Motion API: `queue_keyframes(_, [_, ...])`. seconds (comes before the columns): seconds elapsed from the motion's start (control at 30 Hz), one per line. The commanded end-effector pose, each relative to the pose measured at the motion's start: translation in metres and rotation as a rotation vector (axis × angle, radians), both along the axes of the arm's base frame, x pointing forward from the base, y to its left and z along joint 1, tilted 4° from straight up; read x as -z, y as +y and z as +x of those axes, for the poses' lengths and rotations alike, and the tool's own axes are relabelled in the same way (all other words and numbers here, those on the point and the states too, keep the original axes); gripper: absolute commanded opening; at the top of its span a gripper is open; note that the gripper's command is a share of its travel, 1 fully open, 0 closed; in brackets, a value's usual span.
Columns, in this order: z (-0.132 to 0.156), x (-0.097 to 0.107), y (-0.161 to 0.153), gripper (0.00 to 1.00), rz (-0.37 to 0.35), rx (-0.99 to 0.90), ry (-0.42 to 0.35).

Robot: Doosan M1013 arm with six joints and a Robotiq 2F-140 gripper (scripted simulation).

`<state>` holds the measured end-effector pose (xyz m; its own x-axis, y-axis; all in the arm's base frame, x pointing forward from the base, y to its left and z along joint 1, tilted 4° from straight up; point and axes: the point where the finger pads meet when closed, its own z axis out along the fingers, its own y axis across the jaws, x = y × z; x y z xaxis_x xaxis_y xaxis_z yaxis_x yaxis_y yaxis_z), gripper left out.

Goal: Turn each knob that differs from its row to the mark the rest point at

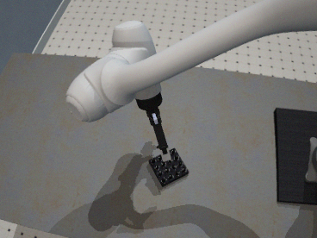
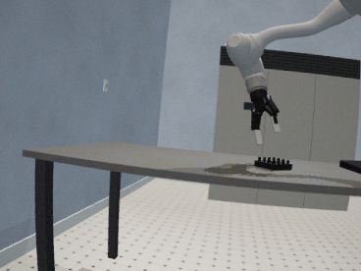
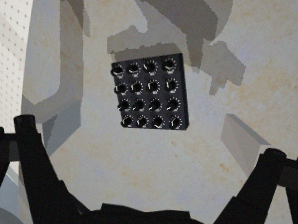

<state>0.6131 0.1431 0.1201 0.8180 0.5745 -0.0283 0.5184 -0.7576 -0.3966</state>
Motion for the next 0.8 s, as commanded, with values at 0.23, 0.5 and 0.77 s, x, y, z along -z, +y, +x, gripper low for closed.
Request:
queue_keyframes(0.23, [-0.039,0.020,0.017,1.00,-0.219,-0.074,-0.240])
queue_keyframes(0.5, [-0.048,0.021,0.023,1.00,-0.257,-0.107,-0.323])
queue_keyframes(0.77, [-0.048,0.021,0.023,1.00,-0.257,-0.107,-0.323])
